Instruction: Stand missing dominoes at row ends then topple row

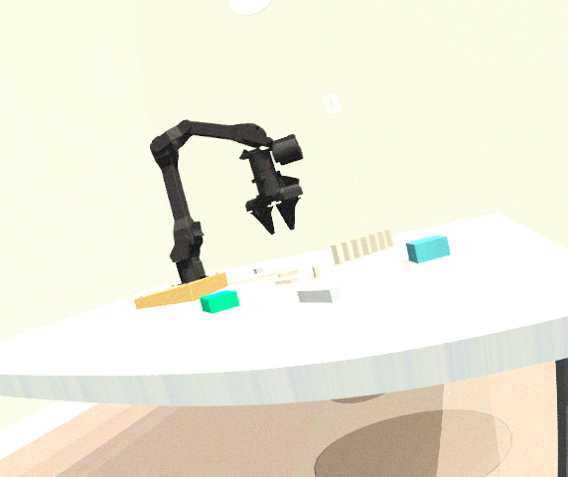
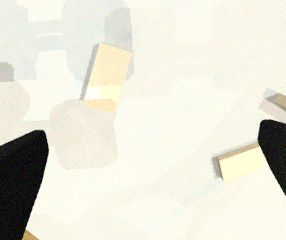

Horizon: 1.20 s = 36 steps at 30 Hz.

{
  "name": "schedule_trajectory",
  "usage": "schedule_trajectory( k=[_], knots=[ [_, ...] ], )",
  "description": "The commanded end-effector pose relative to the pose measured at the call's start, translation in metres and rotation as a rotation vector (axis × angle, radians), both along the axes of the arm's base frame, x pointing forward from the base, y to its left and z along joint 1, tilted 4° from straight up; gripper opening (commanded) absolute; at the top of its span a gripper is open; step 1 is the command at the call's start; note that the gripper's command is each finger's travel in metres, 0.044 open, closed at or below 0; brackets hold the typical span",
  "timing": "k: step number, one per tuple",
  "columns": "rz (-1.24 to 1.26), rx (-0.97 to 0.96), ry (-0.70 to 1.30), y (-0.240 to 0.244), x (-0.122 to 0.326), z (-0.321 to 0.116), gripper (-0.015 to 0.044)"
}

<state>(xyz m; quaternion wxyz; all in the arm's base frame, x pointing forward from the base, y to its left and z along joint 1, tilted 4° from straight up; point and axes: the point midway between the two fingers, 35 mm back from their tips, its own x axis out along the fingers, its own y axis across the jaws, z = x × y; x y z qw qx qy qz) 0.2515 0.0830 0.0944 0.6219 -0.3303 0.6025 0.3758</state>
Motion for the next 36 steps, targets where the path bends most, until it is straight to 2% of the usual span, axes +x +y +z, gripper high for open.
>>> schedule_trajectory(
  k=[1, 13, 21, 36],
  knots=[
    [-0.347, -0.064, 0.061, 0.034, -0.009, -0.028, 0.0440],
    [-0.347, -0.064, 0.061, 0.035, -0.008, -0.030, 0.0440],
    [-0.347, -0.064, 0.061, 0.036, -0.012, -0.092, 0.0440],
    [-0.347, -0.064, 0.061, 0.034, -0.011, -0.108, 0.0440]
  ],
)
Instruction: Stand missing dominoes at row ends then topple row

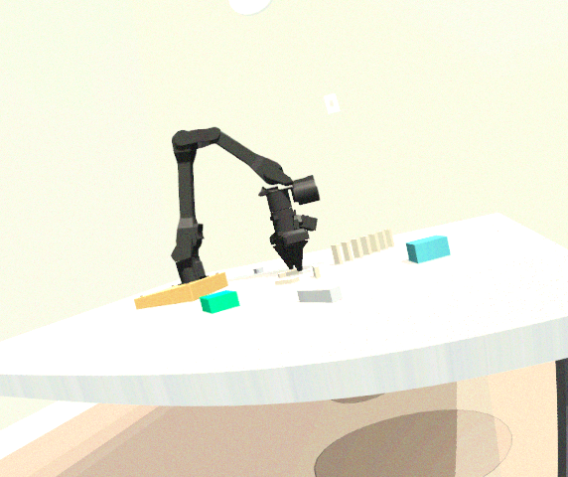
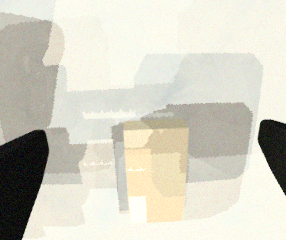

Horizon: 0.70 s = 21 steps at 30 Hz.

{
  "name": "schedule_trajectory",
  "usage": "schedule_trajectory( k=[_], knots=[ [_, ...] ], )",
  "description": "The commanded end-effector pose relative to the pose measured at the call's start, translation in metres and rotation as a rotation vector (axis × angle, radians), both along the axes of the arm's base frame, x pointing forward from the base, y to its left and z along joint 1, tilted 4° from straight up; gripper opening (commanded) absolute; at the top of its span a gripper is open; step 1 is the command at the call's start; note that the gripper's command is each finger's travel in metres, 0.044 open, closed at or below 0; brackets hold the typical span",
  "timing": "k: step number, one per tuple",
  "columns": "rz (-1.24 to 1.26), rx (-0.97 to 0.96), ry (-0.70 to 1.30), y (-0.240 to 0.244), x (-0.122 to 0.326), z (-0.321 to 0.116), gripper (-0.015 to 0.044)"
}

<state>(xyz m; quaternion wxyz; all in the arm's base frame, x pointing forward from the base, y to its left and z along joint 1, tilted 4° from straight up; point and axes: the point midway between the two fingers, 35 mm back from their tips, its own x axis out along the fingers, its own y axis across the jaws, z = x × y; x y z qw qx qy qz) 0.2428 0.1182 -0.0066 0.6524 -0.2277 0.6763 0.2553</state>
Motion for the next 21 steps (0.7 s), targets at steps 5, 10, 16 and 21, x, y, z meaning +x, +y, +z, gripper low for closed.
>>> schedule_trajectory(
  k=[5, 10, 16, 21],
  knots=[
    [0.000, -0.010, 0.010, -0.0014, -0.0024, -0.0075, 0.0440],
    [0.000, -0.010, 0.010, -0.0014, -0.0024, -0.0075, 0.0309],
    [0.000, -0.010, 0.010, -0.0014, -0.0024, -0.0075, 0.0151],
    [0.000, -0.010, 0.010, -0.0014, -0.0024, -0.0075, 0.0107]
  ],
)
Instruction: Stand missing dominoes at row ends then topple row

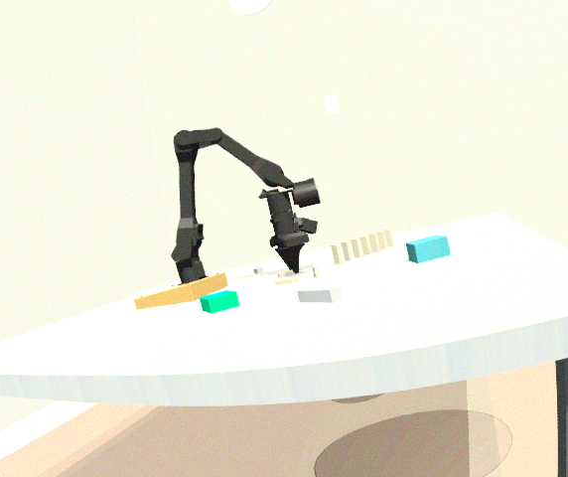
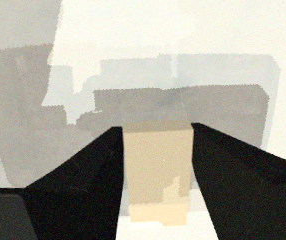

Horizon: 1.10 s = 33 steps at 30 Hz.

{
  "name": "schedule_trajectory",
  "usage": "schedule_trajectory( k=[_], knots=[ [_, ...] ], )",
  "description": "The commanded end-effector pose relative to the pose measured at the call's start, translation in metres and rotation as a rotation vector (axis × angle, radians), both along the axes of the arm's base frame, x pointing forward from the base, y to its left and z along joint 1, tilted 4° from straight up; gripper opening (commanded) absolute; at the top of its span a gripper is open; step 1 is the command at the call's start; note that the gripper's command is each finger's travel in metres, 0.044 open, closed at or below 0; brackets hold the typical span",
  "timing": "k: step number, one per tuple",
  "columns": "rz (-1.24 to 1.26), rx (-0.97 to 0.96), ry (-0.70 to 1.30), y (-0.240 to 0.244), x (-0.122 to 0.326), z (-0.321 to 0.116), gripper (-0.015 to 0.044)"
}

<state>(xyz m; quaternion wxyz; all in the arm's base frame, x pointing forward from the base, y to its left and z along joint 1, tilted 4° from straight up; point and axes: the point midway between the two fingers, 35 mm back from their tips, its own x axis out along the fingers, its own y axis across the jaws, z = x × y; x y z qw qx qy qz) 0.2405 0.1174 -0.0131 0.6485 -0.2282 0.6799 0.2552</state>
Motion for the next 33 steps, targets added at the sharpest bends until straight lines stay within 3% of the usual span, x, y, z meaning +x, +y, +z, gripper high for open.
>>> schedule_trajectory(
  k=[1, 8, 22, 28, 33],
  knots=[
    [-0.001, -0.005, 0.001, -0.001, 0.000, -0.001, 0.0107],
    [-0.001, -0.005, 0.000, 0.000, 0.000, 0.006, 0.0107],
    [-0.001, -0.005, 0.000, 0.004, 0.011, 0.157, 0.0107],
    [-0.046, -0.007, 0.000, 0.010, 0.011, 0.160, 0.0107],
    [-0.377, -0.021, 0.007, 0.057, 0.002, 0.162, 0.0107]
  ],
)
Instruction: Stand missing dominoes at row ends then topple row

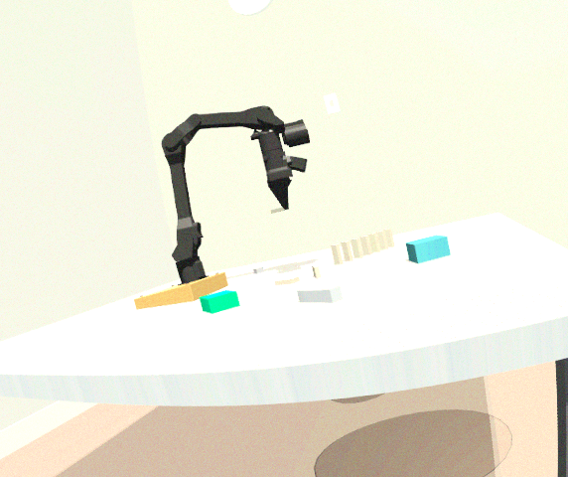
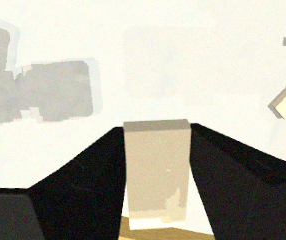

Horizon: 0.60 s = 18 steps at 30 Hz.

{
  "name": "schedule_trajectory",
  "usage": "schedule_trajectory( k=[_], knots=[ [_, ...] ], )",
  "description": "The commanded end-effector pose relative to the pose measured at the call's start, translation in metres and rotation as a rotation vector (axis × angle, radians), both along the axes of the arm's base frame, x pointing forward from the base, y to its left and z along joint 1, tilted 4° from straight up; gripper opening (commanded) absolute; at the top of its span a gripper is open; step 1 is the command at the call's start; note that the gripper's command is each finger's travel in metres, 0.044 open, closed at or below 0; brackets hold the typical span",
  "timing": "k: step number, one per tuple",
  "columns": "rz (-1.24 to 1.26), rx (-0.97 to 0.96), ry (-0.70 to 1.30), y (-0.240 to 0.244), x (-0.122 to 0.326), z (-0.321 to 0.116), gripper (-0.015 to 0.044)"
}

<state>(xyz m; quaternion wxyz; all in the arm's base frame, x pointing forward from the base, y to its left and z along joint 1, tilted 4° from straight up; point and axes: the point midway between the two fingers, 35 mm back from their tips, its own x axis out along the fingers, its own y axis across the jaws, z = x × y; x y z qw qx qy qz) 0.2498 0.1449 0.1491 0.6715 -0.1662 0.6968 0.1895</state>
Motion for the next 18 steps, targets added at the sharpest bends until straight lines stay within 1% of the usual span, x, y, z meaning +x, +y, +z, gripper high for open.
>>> schedule_trajectory(
  k=[1, 4, 6, 18],
  knots=[
    [-0.256, -0.014, 0.017, 0.040, -0.010, 0.000, 0.0107],
    [-0.461, -0.022, 0.024, 0.069, -0.021, 0.001, 0.0107],
    [-0.552, -0.026, 0.027, 0.082, -0.027, 0.001, 0.0107],
    [-0.564, -0.027, 0.027, 0.083, -0.028, 0.001, 0.0107]
  ],
)
